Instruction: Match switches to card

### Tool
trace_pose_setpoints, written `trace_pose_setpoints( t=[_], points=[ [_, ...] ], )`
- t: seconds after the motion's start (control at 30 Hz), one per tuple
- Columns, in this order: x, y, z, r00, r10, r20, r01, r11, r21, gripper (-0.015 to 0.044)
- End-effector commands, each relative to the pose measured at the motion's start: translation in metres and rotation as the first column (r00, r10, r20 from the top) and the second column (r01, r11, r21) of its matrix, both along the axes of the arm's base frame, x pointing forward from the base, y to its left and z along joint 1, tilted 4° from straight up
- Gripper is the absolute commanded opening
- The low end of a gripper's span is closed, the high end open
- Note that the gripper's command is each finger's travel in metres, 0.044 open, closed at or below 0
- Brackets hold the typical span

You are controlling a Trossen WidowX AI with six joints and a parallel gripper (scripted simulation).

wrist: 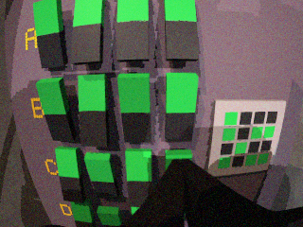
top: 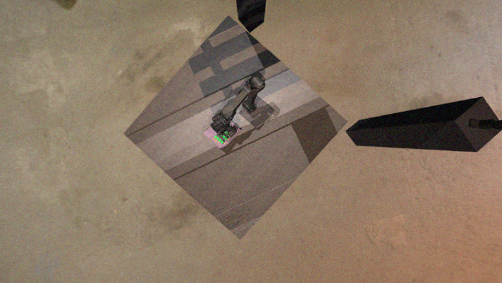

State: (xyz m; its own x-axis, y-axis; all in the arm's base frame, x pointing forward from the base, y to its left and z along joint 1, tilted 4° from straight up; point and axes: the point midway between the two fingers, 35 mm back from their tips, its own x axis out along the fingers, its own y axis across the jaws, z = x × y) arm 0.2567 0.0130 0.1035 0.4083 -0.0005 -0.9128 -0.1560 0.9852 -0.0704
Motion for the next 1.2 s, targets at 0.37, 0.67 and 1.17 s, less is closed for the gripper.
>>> trace_pose_setpoints(
  t=[0.37, 0.67, 1.17],
  points=[
    [-0.023, 0.0, 0.047, 1.0, 0.005, 0.018, -0.005, 1.0, 0.005, 0.0],
    [-0.044, 0.017, 0.049, 1.0, 0.005, 0.012, -0.005, 1.0, 0.009, 0.0],
    [-0.078, 0.052, -0.003, 0.999, 0.006, 0.041, -0.007, 1.0, 0.016, 0.0]
  ],
)
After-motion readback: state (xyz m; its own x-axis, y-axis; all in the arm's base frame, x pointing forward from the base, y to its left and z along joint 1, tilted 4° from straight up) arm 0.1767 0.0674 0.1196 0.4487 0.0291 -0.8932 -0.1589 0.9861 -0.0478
